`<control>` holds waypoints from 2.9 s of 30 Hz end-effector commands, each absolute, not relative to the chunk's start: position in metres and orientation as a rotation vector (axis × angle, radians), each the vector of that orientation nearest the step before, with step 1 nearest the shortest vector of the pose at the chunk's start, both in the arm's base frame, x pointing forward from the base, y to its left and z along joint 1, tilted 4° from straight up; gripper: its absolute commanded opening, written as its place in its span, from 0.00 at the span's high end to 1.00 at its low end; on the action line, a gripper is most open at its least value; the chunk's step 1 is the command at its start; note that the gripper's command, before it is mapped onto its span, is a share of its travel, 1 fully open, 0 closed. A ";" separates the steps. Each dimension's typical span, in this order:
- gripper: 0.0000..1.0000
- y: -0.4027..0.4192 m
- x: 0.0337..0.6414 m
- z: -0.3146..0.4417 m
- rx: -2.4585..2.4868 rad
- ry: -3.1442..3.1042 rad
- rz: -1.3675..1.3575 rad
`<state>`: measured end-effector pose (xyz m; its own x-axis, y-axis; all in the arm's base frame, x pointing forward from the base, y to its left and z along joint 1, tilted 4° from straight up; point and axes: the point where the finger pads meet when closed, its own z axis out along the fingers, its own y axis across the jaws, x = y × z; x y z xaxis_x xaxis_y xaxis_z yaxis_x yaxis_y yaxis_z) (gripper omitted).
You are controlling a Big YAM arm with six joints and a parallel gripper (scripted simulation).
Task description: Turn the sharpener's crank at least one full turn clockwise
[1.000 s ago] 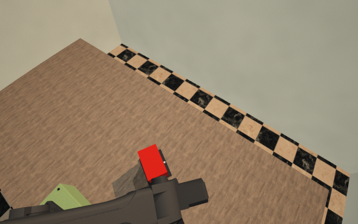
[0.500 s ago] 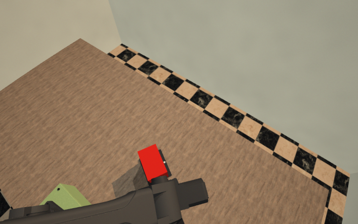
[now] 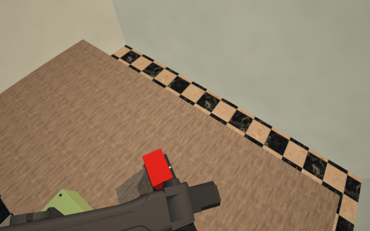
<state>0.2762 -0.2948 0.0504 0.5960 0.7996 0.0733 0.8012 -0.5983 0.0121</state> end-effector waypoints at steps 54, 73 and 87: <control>0.85 -0.326 0.302 -0.015 -2.791 -1.389 -0.104; 0.85 -0.322 0.293 -0.037 -2.787 -1.393 -0.105; 0.85 -0.314 0.282 -0.051 -2.786 -1.394 -0.105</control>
<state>0.2925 -0.3144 -0.0379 0.5939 0.8016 0.0681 0.8018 -0.5968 0.0321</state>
